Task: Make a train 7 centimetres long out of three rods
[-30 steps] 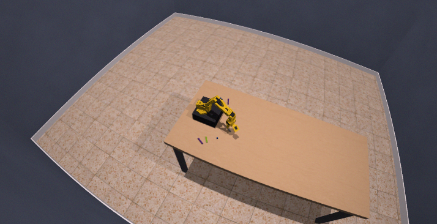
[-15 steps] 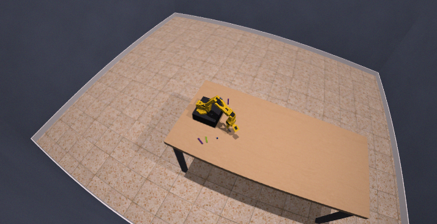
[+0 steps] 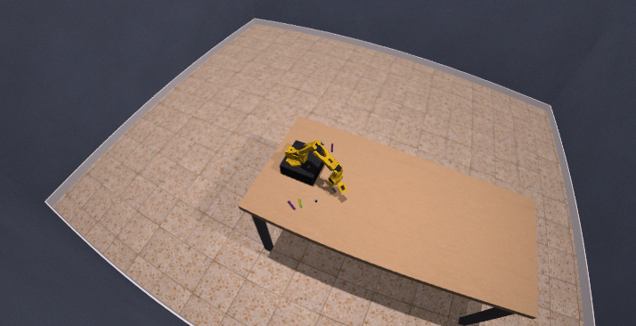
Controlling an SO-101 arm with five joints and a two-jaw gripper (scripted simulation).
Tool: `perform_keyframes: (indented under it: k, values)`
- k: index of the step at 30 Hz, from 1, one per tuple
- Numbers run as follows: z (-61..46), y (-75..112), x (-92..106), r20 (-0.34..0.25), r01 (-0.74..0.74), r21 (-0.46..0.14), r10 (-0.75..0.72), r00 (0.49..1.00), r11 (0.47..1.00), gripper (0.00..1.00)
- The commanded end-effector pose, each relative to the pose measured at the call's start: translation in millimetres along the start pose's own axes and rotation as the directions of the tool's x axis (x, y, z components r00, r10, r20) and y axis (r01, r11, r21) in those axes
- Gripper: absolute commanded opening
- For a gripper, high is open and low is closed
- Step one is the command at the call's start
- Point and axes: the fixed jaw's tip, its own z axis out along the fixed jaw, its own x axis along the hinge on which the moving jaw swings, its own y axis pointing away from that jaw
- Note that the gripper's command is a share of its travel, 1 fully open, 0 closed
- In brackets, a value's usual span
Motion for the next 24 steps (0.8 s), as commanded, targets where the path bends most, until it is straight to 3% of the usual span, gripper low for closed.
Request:
perform_keyframes:
  k: [1,9,24]
  values:
    - [8.3,3.0,-1.7,0.007,0.000,-0.003,0.000,1.000,1.000,0.19]
    - [24.6,2.8,-1.8,0.007,0.000,-0.003,0.000,1.000,1.000,0.19]
    - [38.4,2.2,-1.0,0.007,0.000,-0.003,0.000,1.000,1.000,0.19]
